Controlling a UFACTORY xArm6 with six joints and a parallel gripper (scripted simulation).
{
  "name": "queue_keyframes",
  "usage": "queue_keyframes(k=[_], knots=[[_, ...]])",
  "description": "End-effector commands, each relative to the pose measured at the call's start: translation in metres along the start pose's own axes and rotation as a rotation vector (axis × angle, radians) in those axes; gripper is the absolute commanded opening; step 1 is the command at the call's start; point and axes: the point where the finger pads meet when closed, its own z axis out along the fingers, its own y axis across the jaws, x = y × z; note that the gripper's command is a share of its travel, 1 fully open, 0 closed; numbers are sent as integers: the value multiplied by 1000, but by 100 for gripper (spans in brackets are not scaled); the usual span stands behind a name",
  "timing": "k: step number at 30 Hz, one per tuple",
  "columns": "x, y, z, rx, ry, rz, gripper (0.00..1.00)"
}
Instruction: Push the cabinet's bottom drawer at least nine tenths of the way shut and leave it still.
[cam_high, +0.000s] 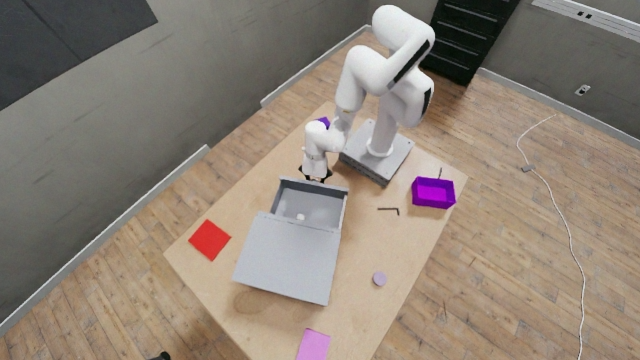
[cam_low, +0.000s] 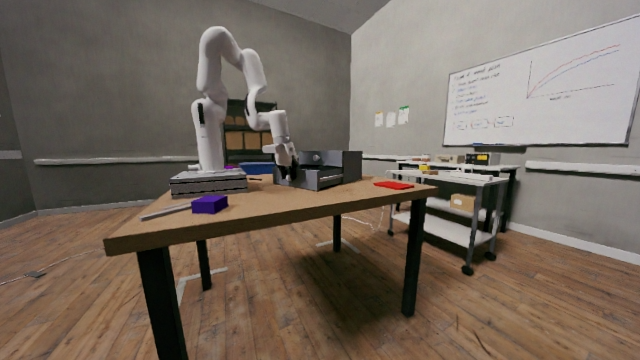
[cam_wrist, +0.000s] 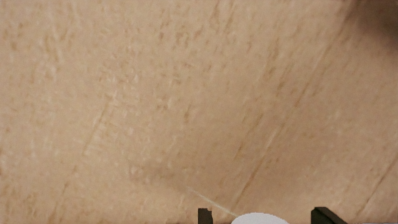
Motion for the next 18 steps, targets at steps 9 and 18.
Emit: queue_keyframes(k=[9, 18], knots=[[1, -1, 8, 3, -6, -1, 60], [2, -1, 11, 3, -6, -1, 60]])
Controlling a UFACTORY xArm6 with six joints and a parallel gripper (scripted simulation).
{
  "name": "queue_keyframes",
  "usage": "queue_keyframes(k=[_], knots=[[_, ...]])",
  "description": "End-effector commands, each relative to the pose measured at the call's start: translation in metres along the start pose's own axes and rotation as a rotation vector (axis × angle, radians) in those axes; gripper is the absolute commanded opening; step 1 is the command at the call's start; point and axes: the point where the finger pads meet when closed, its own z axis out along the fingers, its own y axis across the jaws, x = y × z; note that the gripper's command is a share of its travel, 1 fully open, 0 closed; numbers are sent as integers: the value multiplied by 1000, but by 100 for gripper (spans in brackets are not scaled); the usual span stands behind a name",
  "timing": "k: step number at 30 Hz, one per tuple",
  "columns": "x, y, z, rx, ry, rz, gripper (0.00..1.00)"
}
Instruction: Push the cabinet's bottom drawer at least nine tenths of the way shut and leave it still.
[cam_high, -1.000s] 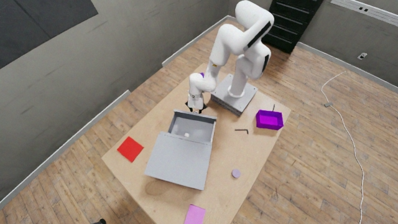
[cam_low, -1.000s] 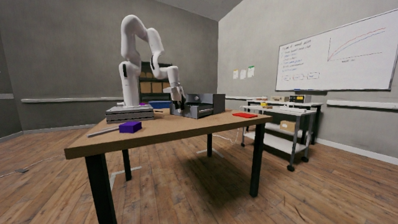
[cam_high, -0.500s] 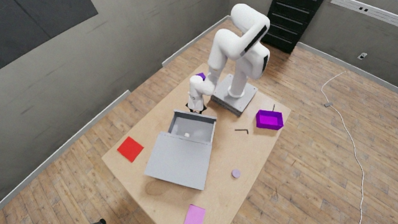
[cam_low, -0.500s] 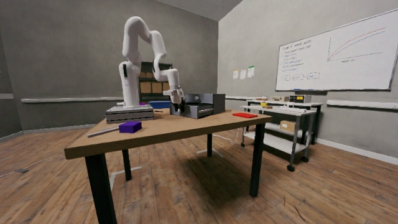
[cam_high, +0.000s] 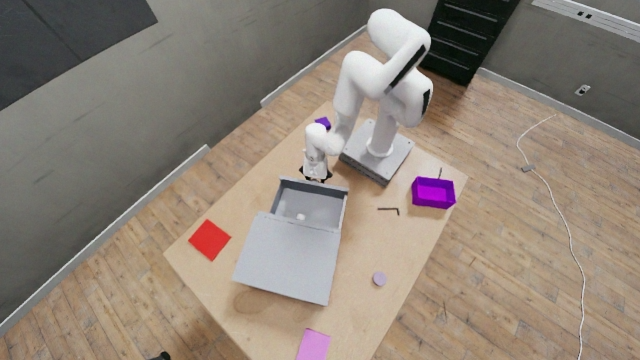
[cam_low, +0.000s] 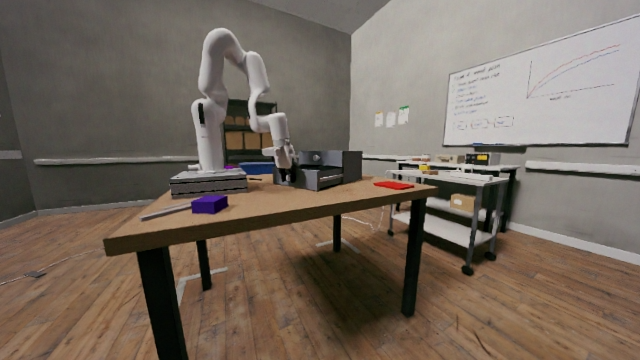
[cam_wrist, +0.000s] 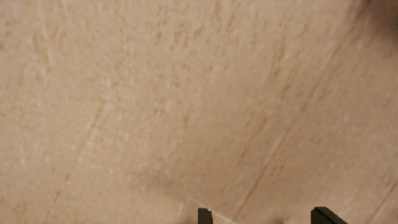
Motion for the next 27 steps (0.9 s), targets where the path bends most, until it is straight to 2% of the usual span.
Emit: queue_keyframes(k=[1, 17, 18, 27], knots=[[-1, -1, 0, 3, -3, -1, 60], [-1, -1, 0, 3, -3, -1, 60], [-1, -1, 0, 3, -3, -1, 0], [-1, -1, 0, 3, -3, -1, 0]])
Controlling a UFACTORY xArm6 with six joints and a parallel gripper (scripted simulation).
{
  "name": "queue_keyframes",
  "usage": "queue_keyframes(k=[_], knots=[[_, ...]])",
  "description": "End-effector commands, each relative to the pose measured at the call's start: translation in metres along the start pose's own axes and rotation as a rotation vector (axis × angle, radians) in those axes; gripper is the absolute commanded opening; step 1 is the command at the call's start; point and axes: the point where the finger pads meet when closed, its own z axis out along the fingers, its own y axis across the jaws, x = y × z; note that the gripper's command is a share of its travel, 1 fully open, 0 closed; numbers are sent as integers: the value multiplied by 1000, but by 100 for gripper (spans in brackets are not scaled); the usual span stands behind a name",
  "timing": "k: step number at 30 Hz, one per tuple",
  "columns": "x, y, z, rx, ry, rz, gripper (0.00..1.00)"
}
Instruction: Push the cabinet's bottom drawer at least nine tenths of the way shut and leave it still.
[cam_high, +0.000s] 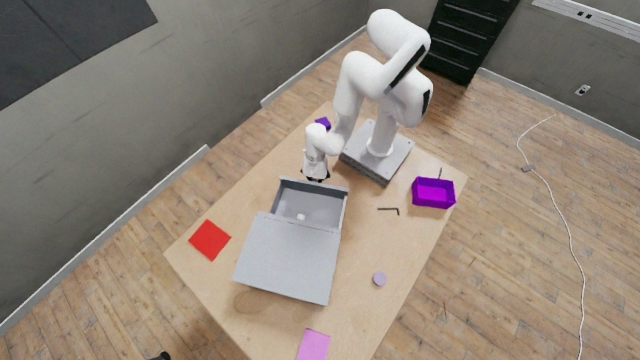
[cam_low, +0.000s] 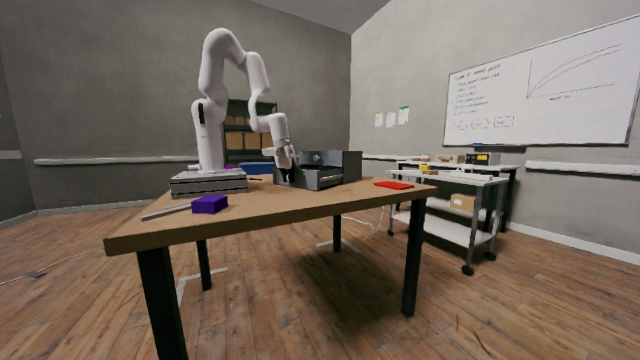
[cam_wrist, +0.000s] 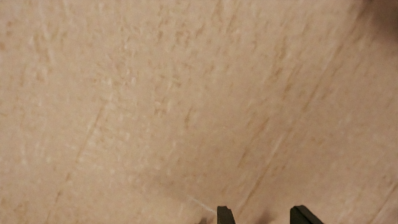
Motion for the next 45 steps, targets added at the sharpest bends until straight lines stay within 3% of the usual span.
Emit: queue_keyframes(k=[1, 45], knots=[[-1, 0, 0, 1, -2, -1, 0], [-11, 0, 2, 1, -2, -1, 0]])
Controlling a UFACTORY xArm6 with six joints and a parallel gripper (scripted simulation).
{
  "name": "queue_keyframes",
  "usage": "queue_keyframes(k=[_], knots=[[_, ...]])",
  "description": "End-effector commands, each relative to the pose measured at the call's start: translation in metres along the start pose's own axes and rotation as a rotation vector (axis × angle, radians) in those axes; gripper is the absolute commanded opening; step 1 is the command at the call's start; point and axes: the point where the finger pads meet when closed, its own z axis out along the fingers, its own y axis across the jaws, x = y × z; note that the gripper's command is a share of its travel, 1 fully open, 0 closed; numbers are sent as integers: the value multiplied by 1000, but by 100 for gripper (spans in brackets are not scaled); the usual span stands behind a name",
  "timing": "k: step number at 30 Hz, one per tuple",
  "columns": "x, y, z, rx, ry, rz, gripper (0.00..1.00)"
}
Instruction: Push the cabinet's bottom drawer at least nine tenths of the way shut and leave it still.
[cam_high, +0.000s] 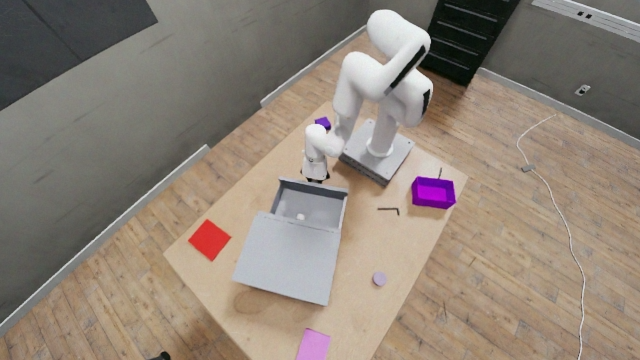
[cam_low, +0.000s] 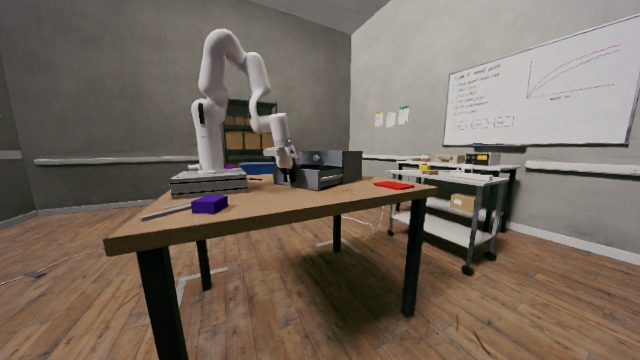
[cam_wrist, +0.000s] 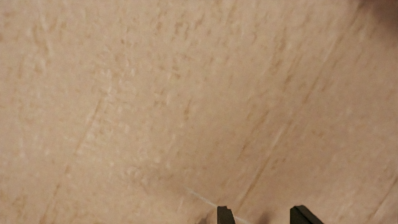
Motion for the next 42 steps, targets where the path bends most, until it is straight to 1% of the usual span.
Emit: queue_keyframes(k=[1, 11, 13, 22, 35, 42], knots=[[-9, 0, 1, 0, -2, -1, 0], [-46, 0, 9, 0, -2, -1, 0], [-46, 0, 9, 0, -2, -1, 0], [-71, 0, 14, 0, -2, -1, 0], [-74, 0, 15, 0, -3, -1, 0], [-74, 0, 15, 0, -15, -1, 0]])
